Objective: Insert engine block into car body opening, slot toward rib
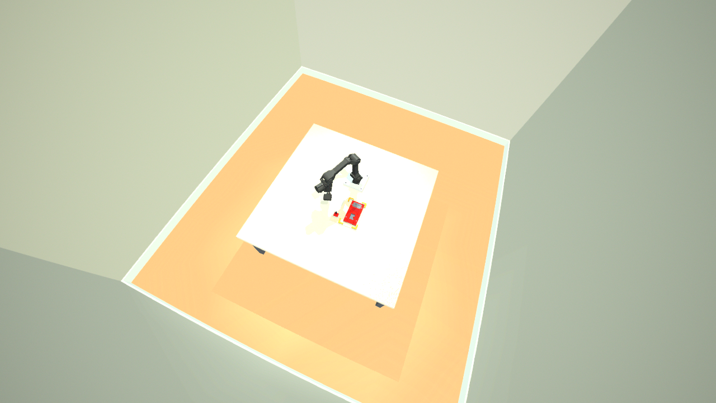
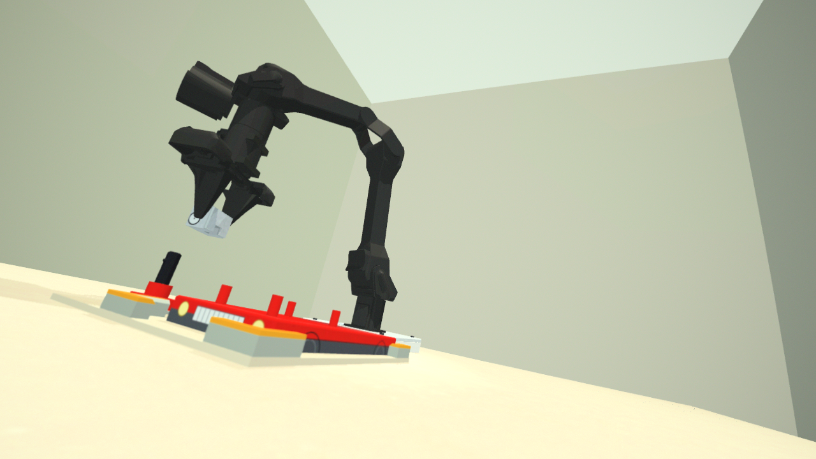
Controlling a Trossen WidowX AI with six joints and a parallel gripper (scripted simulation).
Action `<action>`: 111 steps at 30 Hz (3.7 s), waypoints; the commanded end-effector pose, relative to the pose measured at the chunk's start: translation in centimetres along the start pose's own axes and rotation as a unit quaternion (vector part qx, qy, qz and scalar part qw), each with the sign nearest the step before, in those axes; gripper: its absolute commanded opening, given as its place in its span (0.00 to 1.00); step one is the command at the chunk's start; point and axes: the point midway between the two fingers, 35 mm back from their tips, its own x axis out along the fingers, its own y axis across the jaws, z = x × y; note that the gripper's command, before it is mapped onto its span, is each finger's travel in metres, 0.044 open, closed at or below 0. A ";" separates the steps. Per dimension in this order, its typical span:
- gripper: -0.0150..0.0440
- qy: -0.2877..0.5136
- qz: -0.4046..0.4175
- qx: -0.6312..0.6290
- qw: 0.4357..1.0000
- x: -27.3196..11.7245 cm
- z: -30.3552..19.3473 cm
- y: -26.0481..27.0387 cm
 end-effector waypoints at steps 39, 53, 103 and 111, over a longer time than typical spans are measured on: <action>0.25 0.000 0.002 -0.435 0.900 3.3 0.0 0.0; 0.25 0.000 0.002 -0.435 0.900 5.6 0.0 0.0; 0.57 -0.004 0.001 -0.435 0.901 11.3 0.1 0.1; 0.92 -0.004 0.001 -0.435 0.901 11.3 0.1 0.1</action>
